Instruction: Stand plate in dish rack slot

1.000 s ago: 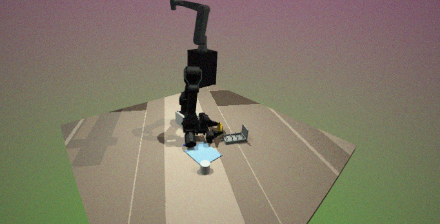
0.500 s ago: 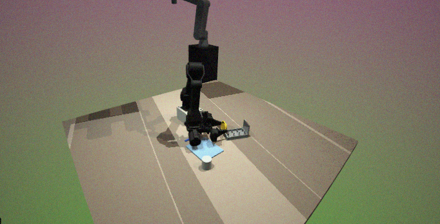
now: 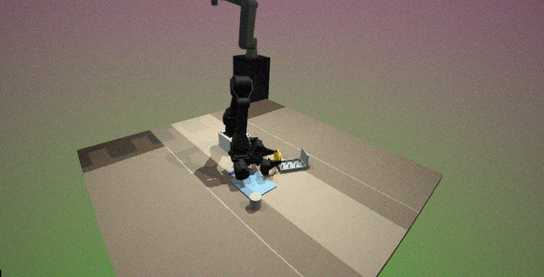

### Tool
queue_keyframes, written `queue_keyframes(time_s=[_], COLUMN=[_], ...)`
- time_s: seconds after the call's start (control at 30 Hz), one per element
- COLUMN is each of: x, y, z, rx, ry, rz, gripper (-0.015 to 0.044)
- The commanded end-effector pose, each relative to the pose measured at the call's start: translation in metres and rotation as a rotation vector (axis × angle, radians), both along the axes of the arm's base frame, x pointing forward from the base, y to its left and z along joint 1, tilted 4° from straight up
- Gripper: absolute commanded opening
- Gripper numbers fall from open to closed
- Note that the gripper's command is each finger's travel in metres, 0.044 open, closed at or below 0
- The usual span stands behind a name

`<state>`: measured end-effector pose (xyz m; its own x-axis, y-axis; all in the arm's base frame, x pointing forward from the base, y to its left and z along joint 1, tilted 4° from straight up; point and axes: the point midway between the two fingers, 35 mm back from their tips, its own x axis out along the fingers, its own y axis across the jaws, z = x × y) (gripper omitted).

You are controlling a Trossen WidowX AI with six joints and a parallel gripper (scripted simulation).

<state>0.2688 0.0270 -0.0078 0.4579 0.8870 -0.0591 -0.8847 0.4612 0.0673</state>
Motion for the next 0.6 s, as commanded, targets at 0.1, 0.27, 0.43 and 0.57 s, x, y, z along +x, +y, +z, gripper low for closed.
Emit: queue_keyframes(time_s=[0.1, 0.27, 0.43, 0.57], x=[0.0033, 0.0026, 0.0032, 0.0025], y=[0.0076, 0.0086, 0.0087, 0.0097], z=[0.0004, 0.0005, 0.0010, 0.0011], rx=[0.002, 0.012, 0.012, 0.023], ry=[0.010, 0.032, 0.031, 0.053], rz=[-0.001, -0.001, -0.001, -0.001], gripper=[0.0000, 0.0000, 0.0000, 0.0000])
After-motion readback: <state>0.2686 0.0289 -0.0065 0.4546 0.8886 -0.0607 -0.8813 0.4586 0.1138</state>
